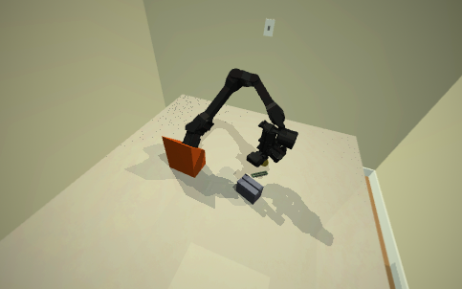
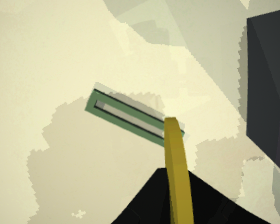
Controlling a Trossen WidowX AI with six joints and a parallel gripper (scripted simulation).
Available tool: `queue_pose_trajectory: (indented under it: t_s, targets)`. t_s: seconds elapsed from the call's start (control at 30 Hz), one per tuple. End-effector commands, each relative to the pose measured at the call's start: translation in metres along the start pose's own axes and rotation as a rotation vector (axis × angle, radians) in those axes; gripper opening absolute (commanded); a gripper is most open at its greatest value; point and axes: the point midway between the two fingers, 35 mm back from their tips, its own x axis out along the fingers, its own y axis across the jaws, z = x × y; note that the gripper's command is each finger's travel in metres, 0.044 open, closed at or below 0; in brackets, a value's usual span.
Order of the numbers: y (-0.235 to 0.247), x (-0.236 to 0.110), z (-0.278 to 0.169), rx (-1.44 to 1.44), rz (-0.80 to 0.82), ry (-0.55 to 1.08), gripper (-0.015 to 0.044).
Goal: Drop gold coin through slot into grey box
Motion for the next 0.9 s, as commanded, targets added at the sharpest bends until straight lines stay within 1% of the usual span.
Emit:
queue_pose_trajectory:
  t_s: [0.0, 0.87]
  targets:
    - [-0.011, 0.0, 0.004, -0.003, -0.007, -0.003, 0.0]
    - [-0.072, -0.001, 0.018, -0.005, -0.016, -0.002, 0.0]
